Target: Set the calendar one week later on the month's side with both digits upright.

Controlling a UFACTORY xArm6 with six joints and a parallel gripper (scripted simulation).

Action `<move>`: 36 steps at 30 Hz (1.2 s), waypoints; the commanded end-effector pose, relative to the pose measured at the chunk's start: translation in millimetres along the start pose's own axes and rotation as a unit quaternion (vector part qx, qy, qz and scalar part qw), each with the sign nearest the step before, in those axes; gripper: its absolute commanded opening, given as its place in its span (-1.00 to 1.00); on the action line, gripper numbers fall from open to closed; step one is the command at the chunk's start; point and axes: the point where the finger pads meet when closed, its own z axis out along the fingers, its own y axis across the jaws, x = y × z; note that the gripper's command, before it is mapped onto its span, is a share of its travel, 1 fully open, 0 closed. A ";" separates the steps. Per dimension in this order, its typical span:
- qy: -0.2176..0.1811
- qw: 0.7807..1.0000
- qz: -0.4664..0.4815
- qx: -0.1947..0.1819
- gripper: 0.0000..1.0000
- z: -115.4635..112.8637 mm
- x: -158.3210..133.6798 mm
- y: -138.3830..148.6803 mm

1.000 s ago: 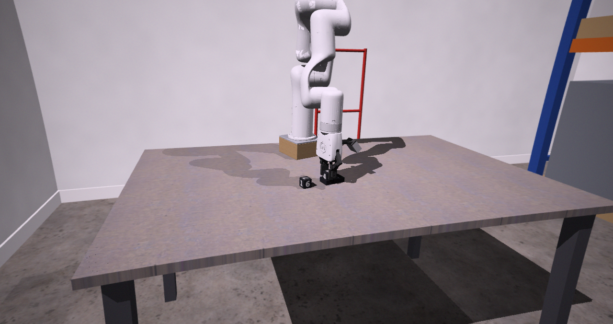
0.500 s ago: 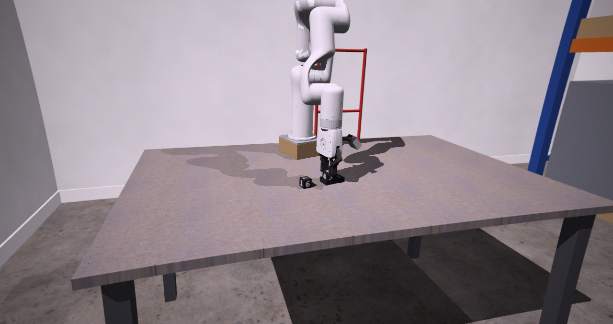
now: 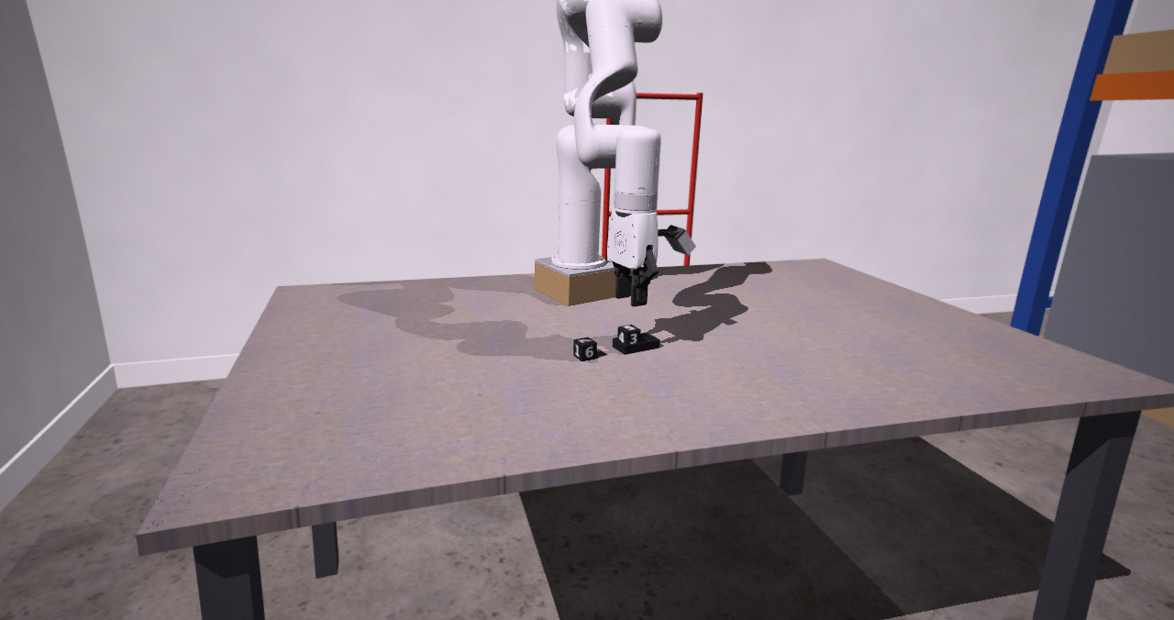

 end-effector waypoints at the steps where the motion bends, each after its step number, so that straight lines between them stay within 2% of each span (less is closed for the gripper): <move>1: 0.000 1.000 0.000 0.000 -0.01 -16.1 0.0 0.1; 7: 0.000 1.000 0.000 0.000 -0.01 -17.9 0.0 0.1; 8: 0.000 1.000 0.000 0.000 1.00 -17.9 0.0 0.1; 28: 0.000 1.000 0.000 0.000 1.00 -17.7 -1.0 0.2; 30: 0.000 1.000 0.000 0.000 1.00 -14.1 -18.9 1.6; 32: 0.000 1.000 0.000 0.000 1.00 -6.3 -55.1 1.6; 33: 0.000 1.000 0.000 0.000 1.00 -6.3 -55.1 1.6; 34: 0.000 1.000 0.001 0.000 1.00 -2.3 -72.5 0.2; 35: 0.000 1.000 0.001 0.000 1.00 -2.3 -72.5 0.2; 36: 0.000 1.000 0.001 0.000 1.00 0.7 -85.1 -1.4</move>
